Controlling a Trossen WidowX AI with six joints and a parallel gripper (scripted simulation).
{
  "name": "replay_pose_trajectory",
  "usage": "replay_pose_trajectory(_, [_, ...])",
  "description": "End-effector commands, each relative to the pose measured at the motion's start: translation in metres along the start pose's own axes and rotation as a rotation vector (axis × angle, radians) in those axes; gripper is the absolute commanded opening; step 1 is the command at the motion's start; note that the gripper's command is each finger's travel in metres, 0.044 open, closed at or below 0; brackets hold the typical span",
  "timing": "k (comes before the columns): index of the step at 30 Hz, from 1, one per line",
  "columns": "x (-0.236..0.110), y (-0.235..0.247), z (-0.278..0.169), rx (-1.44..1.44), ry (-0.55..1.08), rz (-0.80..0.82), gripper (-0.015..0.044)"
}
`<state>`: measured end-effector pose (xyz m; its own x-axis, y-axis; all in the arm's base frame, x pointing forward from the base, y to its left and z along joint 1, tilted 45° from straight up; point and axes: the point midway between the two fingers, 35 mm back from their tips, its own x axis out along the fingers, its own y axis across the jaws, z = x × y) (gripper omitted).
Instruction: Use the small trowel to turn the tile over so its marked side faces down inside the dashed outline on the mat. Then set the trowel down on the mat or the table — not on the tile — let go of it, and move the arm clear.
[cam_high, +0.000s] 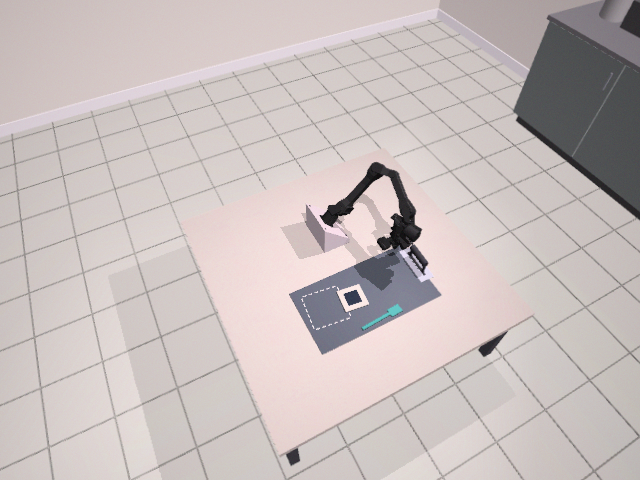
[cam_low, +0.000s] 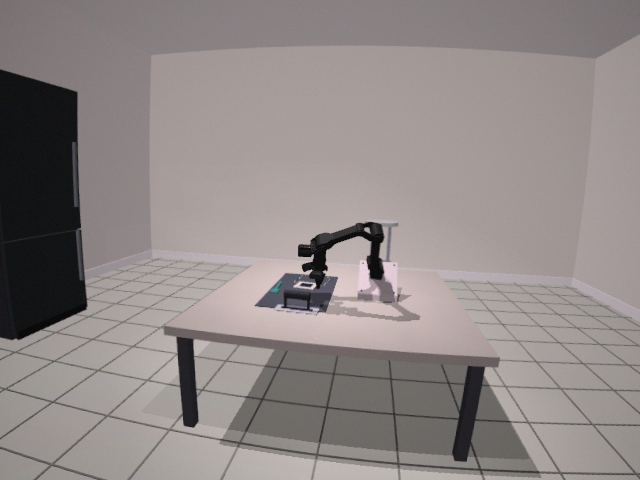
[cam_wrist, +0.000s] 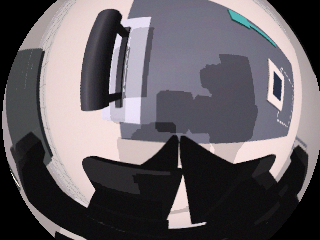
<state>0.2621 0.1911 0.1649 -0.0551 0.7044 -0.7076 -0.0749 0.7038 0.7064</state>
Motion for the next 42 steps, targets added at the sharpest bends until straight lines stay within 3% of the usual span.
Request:
replay_pose_trajectory(1, [0.0,0.0,0.0,0.0,0.0,0.0,0.0])
replay_pose_trajectory(11, [0.0,0.0,0.0,0.0,0.0,0.0,0.0])
replay_pose_trajectory(17, [0.0,0.001,0.001,0.0,0.0,0.0,0.0153])
replay_pose_trajectory(22, [-0.01,0.027,0.029,0.004,0.0,0.002,0.027])
replay_pose_trajectory(33, [-0.027,0.085,0.081,0.021,0.003,0.004,0.027])
replay_pose_trajectory(42, [-0.023,0.088,0.084,0.022,0.004,0.004,0.027])
